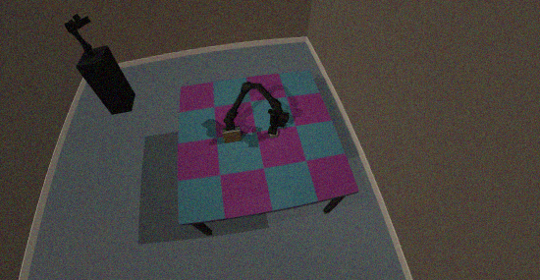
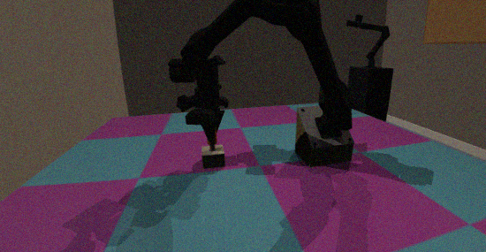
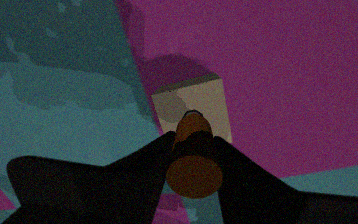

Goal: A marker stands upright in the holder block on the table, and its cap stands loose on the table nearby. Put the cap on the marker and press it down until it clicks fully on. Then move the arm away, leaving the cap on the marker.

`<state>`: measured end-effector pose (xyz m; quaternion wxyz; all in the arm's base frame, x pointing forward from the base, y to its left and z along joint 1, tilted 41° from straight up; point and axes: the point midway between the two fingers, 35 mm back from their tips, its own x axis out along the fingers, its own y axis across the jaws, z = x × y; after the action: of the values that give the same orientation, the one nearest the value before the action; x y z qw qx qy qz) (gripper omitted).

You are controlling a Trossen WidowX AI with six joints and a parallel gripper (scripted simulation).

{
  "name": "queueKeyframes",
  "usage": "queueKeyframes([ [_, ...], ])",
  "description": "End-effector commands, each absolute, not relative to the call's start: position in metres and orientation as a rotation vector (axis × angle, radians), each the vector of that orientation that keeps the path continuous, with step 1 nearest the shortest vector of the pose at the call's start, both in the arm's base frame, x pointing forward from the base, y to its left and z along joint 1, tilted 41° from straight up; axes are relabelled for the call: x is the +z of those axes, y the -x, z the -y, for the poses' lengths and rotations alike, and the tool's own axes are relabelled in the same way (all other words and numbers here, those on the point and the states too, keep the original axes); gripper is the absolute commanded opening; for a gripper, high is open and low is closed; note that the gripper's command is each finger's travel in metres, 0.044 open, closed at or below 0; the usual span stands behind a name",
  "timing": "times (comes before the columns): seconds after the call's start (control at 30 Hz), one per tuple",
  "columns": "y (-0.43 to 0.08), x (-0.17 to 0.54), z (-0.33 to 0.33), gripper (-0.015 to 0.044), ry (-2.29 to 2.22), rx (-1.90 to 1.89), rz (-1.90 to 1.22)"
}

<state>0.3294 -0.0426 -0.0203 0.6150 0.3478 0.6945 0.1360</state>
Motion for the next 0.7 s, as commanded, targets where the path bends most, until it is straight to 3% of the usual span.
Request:
queueKeyframes([
  [0.0,-0.329,-0.02,0.043,0.0105,-0.801,0.313,-1.6],
  [0.43,-0.329,-0.02,0.043,0.044,-0.801,0.313,-1.6],
  [0.67,-0.33,0.029,0.086,0.044,-0.8,0.311,-1.601],
])
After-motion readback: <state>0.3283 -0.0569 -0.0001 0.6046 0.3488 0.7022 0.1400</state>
